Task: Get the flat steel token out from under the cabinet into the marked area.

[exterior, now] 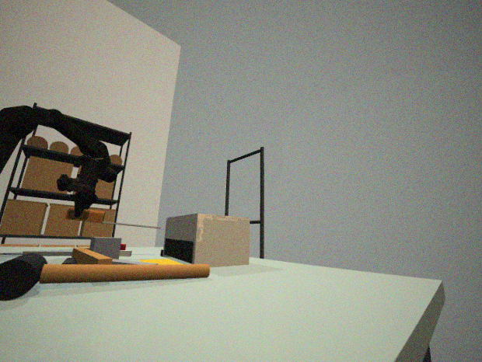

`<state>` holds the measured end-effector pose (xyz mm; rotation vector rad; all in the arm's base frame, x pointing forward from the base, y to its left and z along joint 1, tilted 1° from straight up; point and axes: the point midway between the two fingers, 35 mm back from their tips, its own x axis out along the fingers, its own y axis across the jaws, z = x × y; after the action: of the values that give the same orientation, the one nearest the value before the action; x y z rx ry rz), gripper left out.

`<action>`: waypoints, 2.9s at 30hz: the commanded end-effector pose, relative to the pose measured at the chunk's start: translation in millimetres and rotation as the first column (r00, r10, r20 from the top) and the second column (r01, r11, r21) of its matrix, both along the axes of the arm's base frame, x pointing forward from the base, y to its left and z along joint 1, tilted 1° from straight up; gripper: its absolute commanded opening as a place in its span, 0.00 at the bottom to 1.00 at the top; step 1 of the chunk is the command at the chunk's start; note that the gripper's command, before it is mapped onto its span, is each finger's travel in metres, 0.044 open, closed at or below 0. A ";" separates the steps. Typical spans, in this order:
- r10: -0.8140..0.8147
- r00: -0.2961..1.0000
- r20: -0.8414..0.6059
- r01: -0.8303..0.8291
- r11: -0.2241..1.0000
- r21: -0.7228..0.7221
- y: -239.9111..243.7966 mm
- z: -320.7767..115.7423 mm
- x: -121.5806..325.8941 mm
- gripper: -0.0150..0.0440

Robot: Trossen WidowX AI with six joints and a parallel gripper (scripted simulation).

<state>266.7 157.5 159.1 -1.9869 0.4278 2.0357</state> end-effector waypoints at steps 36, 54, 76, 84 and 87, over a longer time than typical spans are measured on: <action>0.008 0.999 0.036 -0.008 1.000 0.010 -24.4 -21.7 -3.5 0.25; 0.009 0.999 0.038 -0.009 1.000 0.009 -36.6 -36.1 -6.9 0.25; 0.009 0.999 0.040 -0.009 1.000 0.009 -46.5 -59.0 -10.1 0.25; 0.009 0.999 0.040 -0.009 1.000 0.009 -48.6 -69.1 -10.9 0.25; 0.009 0.999 0.040 -0.009 1.000 0.008 -49.3 -73.2 -11.1 0.25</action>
<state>252.2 109.3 87.2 -2.0001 0.4060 2.0125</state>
